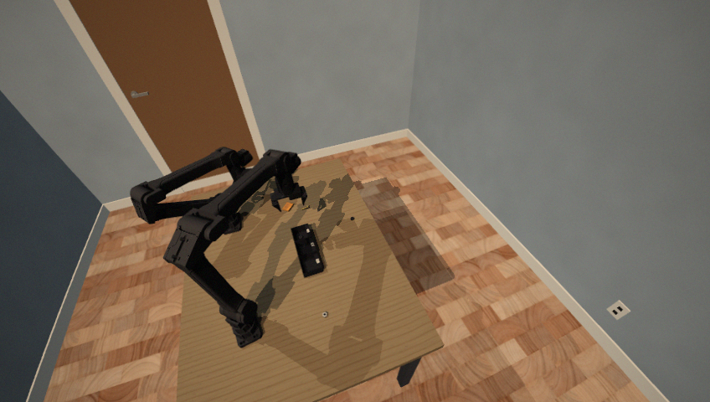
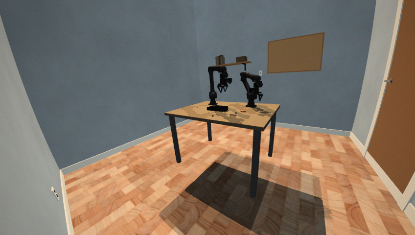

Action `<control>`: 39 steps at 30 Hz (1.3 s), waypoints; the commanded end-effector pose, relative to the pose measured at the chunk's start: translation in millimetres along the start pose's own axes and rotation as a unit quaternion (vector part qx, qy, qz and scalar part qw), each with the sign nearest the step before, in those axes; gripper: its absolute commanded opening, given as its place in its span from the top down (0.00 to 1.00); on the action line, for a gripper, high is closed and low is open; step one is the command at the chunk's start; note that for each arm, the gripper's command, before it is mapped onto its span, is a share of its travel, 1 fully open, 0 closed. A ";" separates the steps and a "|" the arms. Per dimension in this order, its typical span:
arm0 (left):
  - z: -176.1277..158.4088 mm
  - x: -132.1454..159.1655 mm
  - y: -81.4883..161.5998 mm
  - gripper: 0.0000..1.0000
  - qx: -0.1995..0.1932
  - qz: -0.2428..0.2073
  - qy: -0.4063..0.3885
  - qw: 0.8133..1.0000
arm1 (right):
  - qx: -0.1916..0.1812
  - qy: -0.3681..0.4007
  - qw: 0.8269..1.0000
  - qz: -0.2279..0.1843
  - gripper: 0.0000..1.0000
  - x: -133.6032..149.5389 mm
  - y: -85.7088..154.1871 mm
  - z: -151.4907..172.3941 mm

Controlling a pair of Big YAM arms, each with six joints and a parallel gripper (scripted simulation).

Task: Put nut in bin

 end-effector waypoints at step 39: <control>2.4 0.6 2.2 0.00 -0.003 -0.002 0.007 1.000 | 0.012 0.000 1.000 -0.013 0.00 -3.8 12.7 -3.4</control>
Point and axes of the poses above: on each arm, the point where the finger pads meet when closed, its own y axis back along the fingers, its own z axis across the jaws, x = y × z, the point moved 7 cm from there along y, back along the fingers, and after that the axes turned 5 degrees about y, right-handed, at the moved point
